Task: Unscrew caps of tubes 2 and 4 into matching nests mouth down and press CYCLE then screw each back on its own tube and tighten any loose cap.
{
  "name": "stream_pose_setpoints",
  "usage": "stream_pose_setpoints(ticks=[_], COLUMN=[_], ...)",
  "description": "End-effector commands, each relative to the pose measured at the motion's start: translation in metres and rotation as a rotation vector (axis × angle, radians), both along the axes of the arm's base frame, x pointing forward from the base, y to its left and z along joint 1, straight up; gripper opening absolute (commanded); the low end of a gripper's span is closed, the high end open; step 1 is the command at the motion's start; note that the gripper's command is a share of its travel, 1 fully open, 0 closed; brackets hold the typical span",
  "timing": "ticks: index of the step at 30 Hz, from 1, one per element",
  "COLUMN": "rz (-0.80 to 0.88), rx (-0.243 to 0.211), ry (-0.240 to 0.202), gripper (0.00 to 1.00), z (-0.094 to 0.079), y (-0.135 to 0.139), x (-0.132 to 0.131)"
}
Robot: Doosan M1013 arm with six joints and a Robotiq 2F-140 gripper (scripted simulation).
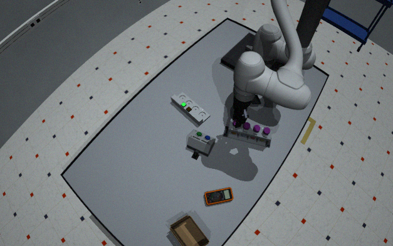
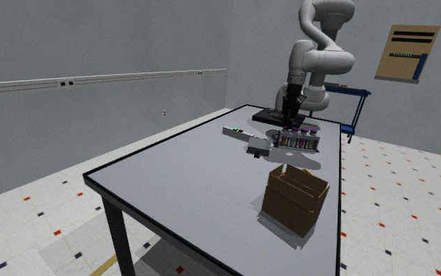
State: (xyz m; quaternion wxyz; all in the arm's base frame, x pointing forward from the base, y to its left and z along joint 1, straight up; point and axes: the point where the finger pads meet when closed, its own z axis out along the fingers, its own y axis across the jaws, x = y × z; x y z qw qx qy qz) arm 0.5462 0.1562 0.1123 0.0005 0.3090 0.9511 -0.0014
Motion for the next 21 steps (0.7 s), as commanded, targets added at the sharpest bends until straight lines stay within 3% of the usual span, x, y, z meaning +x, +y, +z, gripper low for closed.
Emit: stream_pose_setpoints(ticks=[1, 3, 4, 21], rz=[0.000, 0.000, 0.000, 0.000], rx=[0.001, 0.001, 0.001, 0.001], ry=[-0.001, -0.001, -0.001, -0.001], gripper=[0.30, 0.30, 0.41, 0.41], z=[0.0007, 0.0007, 0.0007, 0.0007], y=[0.0002, 0.0002, 0.0002, 0.0002], x=[0.0004, 0.0004, 0.0004, 0.0004])
